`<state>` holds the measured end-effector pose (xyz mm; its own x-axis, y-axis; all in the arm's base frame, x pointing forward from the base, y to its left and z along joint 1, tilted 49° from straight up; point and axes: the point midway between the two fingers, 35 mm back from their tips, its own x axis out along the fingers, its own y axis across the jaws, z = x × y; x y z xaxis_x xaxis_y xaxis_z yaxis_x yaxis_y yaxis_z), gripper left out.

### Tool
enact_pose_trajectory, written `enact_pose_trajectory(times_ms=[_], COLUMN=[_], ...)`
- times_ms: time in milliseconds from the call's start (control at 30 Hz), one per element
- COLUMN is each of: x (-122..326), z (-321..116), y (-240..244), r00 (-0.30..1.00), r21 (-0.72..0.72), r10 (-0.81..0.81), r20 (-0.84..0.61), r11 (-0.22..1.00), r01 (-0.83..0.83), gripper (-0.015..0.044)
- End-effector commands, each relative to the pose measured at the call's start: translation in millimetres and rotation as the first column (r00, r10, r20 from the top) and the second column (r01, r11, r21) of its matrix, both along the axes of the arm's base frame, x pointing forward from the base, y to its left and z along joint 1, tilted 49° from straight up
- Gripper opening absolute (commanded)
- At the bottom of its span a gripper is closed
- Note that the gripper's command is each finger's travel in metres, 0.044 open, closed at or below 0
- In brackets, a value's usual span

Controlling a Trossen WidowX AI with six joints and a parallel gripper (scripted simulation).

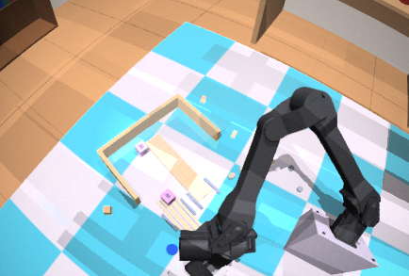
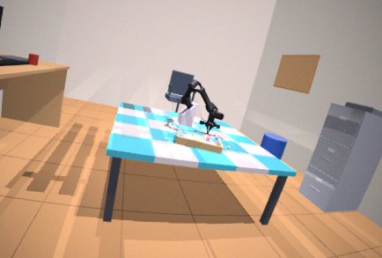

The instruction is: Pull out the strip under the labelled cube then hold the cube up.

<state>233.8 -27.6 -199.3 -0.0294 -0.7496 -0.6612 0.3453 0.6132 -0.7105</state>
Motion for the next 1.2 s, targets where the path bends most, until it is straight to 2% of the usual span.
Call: enact_pose_trajectory(times_ms=[0,267,433,567,733,1100,1167], x=[-11,-11,4,4,26,59,66], z=[-3,-3,25,27,33,43,46], y=[-5,-5,31,32,27,17,15], r00=[0.999,0.999,1.000,1.000,0.993,0.993,0.993], r21=[-0.004,-0.004,0.000,-0.001,0.006,0.005,0.005], r10=[-0.016,-0.016,-0.015,-0.016,0.053,0.055,0.055], r20=[-0.028,-0.028,-0.024,-0.026,-0.104,-0.105,-0.105], r11=[1.000,1.000,1.000,1.000,0.999,0.998,0.998], r01=[0.016,0.016,0.015,0.016,-0.053,-0.055,-0.055], gripper=[0.0000,0.0000,0.0000,0.0000,0.0131,0.0420,0.0440])
